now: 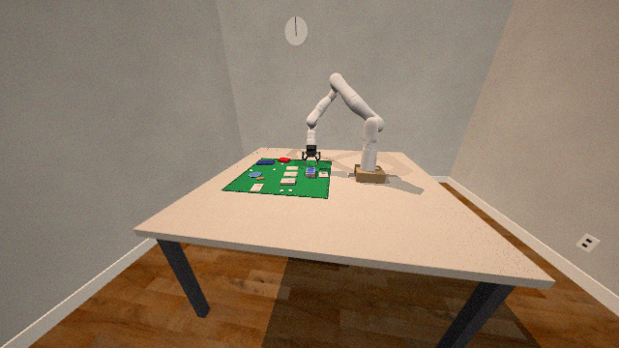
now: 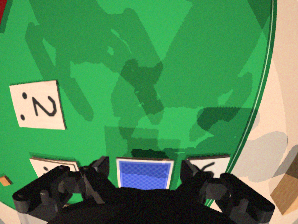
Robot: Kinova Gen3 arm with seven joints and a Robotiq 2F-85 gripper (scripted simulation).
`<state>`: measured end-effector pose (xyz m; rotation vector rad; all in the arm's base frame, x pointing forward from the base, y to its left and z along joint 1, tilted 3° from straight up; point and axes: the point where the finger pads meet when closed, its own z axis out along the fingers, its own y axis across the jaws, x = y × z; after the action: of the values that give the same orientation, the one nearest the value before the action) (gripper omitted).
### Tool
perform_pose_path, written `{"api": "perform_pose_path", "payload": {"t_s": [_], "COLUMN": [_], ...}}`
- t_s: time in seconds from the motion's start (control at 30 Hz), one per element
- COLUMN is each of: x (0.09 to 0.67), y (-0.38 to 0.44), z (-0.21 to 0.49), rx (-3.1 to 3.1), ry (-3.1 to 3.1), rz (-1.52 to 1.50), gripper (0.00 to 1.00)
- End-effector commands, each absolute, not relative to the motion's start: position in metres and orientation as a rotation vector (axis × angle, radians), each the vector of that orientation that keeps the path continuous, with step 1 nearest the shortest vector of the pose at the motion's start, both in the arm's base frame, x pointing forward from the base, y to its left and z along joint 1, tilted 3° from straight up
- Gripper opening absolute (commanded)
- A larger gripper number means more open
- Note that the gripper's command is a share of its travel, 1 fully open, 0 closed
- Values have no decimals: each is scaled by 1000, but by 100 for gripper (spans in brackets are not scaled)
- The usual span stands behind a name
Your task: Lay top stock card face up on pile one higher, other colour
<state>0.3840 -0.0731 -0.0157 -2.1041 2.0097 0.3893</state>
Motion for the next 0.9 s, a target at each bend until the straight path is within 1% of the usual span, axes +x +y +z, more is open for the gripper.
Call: {"api": "perform_pose_path", "payload": {"t_s": [0.0,0.87], "x": [384,384], "y": [-72,-70], "z": [-16,-23], "rx": [-2105,-2105], "ry": [2009,2009], "rz": [389,389], "gripper": [85,85]}}
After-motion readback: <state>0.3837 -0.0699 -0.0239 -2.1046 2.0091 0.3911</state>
